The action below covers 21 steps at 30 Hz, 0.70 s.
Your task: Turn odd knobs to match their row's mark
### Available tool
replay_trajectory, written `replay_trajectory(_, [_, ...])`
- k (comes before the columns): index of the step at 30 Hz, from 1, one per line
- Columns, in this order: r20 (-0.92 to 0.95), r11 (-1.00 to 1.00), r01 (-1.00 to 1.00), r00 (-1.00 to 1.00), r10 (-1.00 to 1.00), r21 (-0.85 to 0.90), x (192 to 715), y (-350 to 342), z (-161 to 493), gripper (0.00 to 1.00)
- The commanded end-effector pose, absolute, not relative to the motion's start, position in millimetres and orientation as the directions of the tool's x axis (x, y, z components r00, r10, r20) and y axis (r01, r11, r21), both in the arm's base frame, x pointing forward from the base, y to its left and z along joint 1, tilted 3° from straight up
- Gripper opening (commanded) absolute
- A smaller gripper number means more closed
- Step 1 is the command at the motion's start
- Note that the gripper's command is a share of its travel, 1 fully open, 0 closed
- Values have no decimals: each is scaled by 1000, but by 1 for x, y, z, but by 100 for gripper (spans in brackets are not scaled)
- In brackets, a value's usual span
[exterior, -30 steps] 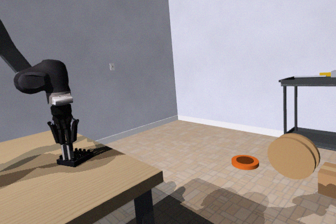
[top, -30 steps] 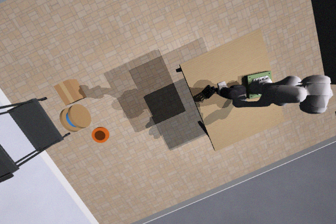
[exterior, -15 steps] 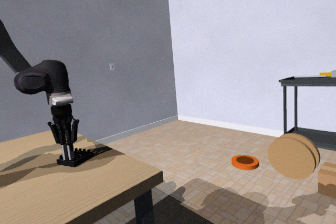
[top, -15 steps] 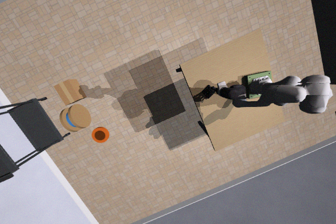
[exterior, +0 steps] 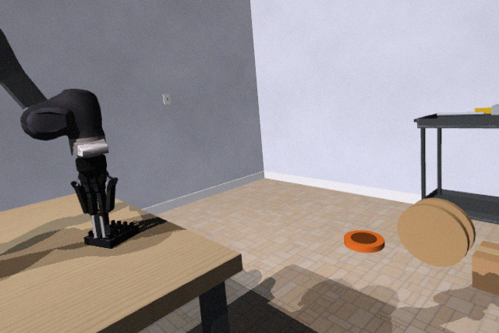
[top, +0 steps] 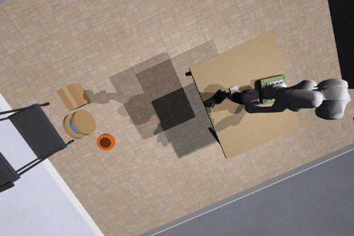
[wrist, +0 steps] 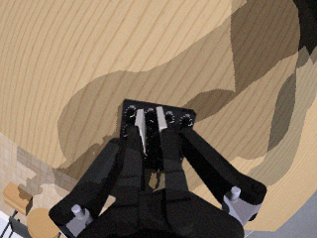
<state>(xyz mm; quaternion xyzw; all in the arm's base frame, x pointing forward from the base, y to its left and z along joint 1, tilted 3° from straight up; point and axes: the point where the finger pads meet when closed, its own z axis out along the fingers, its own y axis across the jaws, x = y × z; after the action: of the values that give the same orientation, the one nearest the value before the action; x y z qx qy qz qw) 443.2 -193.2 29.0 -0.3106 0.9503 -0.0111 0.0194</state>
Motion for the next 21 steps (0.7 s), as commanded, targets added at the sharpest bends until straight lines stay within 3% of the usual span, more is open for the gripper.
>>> replay_trajectory(1, [-31,807,-590,-806,-591,-36,445,-194,29,12])
replay_trajectory(12, [-31,807,-590,-806,-591,-36,445,-194,29,12])
replay_trajectory(13, [-31,807,-590,-806,-591,-36,445,-194,29,5])
replay_trajectory(21, [-31,807,-590,-806,-591,-36,445,-194,29,5])
